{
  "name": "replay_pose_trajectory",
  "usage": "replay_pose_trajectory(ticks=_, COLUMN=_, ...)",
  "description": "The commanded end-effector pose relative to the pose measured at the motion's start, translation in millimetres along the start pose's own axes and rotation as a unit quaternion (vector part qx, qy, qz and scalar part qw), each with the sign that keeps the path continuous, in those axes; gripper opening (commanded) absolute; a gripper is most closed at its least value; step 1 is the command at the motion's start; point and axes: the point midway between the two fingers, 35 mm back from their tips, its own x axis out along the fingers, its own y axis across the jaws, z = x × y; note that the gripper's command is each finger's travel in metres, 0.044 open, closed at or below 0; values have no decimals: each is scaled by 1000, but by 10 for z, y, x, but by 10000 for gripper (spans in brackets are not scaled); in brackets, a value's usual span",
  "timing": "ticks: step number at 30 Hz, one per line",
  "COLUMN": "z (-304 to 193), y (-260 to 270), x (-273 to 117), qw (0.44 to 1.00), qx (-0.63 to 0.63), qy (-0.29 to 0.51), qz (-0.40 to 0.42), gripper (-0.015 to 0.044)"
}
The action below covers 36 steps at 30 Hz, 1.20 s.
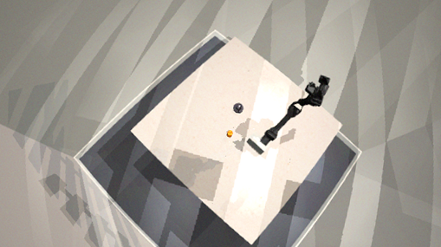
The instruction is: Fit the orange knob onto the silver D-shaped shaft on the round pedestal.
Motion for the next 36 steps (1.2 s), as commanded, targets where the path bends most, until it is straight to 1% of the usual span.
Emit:
replay_pose_trajectory(ticks=1, z=0, y=0, x=0, qw=1000, qx=0, qy=0, qz=0, gripper=426)
replay_pose_trajectory(ticks=2, z=10, y=-19, x=6, qw=1000, qx=-2, qy=-1, qz=-2, gripper=440)
replay_pose_trajectory(ticks=8, z=401, y=-627, x=153, qw=994, qx=-66, qy=-36, qz=-75, gripper=440)
replay_pose_trajectory(ticks=13, z=865, y=-1176, x=210, qw=978, qx=-125, qy=-75, qz=-147, gripper=440)
replay_pose_trajectory(ticks=18, z=1432, y=-1711, x=169, qw=948, qx=-188, qy=-120, qz=-227, gripper=440)
replay_pose_trajectory(ticks=22, z=1896, y=-2080, x=56, qw=915, qx=-233, qy=-152, qz=-292, gripper=440)
replay_pose_trajectory(ticks=27, z=2478, y=-2493, x=-207, qw=856, qx=-299, qy=-176, qz=-383, gripper=440)
replay_pose_trajectory(ticks=32, z=2766, y=-2675, x=-374, qw=823, qx=-324, qy=-187, qz=-428, gripper=440)
replay_pose_trajectory(ticks=36, z=3253, y=-2955, x=-715, qw=762, qx=-350, qy=-210, qz=-503, gripper=440)
